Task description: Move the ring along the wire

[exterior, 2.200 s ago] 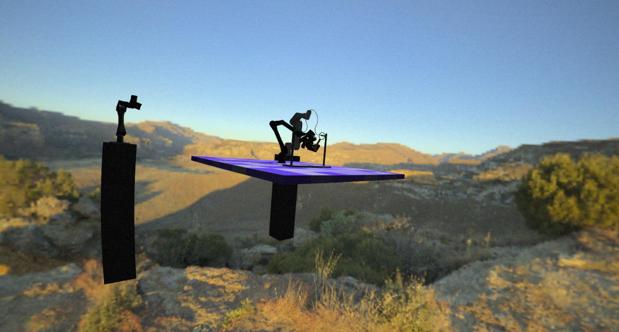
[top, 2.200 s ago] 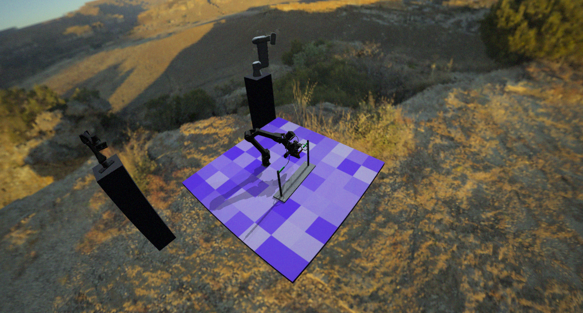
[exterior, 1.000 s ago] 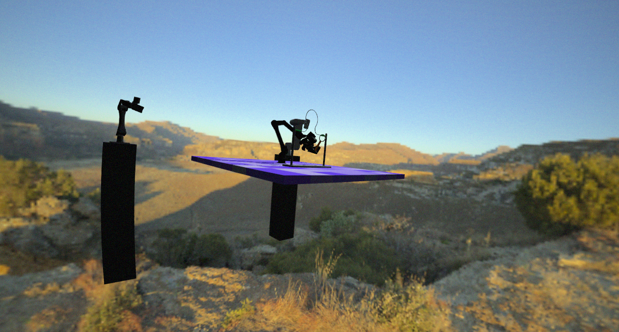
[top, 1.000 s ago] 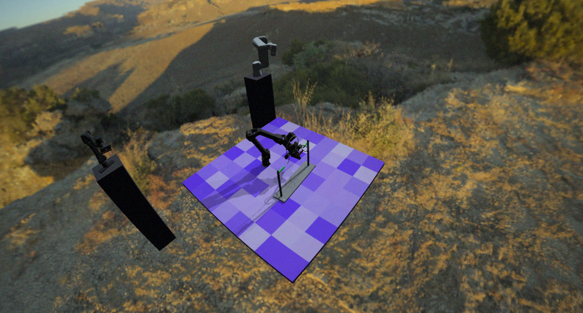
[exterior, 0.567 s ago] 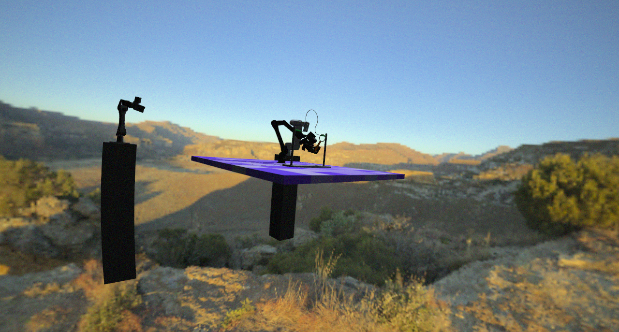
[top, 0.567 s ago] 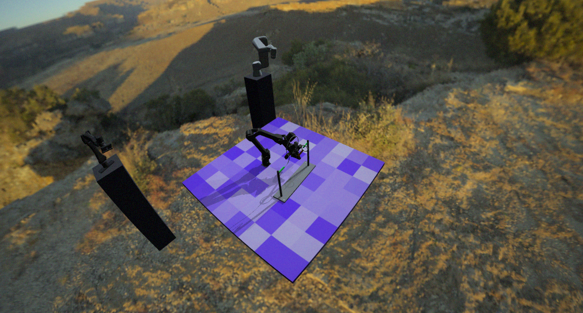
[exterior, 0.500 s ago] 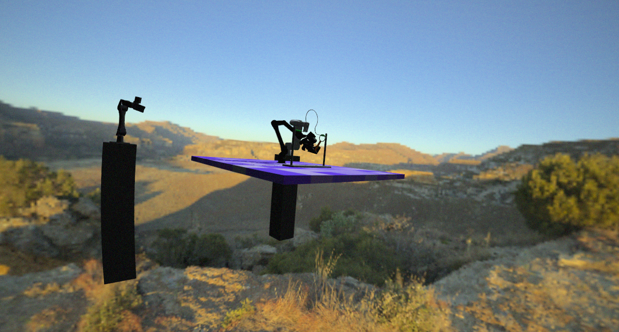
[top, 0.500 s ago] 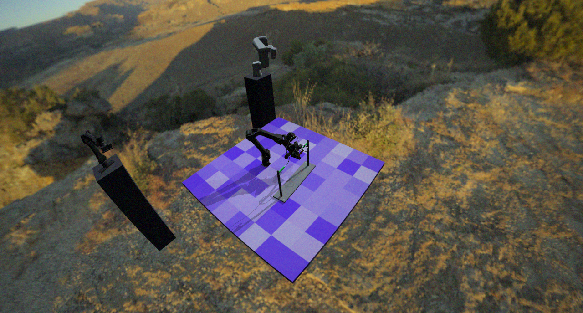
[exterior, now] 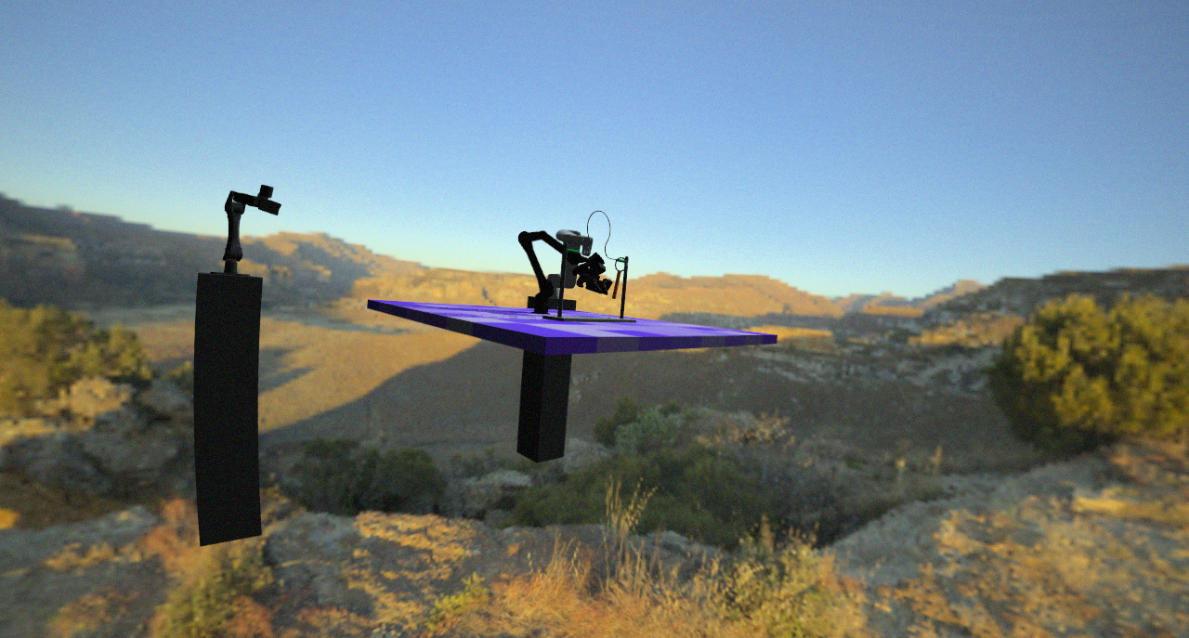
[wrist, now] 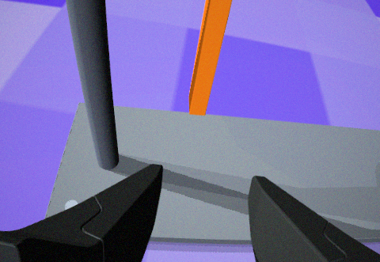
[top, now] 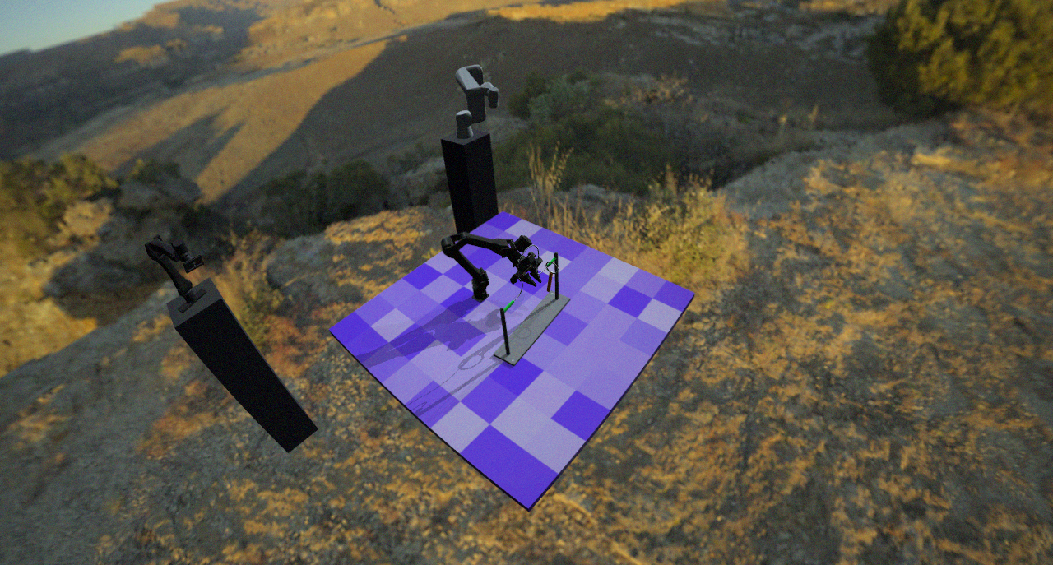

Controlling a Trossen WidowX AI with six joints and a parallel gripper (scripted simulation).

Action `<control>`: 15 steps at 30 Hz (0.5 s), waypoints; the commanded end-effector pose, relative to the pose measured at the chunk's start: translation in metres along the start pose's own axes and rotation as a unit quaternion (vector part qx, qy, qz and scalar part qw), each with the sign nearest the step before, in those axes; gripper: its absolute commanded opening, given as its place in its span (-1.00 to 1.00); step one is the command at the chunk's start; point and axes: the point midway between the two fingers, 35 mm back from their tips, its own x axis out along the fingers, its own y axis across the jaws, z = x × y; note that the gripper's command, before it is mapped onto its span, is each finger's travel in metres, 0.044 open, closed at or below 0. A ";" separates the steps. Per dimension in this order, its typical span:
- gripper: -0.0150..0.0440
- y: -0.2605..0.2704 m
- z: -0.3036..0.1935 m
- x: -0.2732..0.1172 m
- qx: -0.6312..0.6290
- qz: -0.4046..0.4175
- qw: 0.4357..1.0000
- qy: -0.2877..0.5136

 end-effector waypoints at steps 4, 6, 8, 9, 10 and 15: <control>0.05 -0.002 0.005 -0.026 0.009 0.001 1.000 -0.009; 0.05 -0.002 0.005 -0.027 0.009 0.001 1.000 -0.009; 0.05 -0.002 0.005 -0.027 0.009 0.001 1.000 -0.009; 0.05 -0.002 0.005 -0.027 0.009 0.001 1.000 -0.009; 0.05 -0.002 0.005 -0.027 0.009 0.001 1.000 -0.009; 0.05 -0.002 0.005 -0.027 0.009 0.001 1.000 -0.009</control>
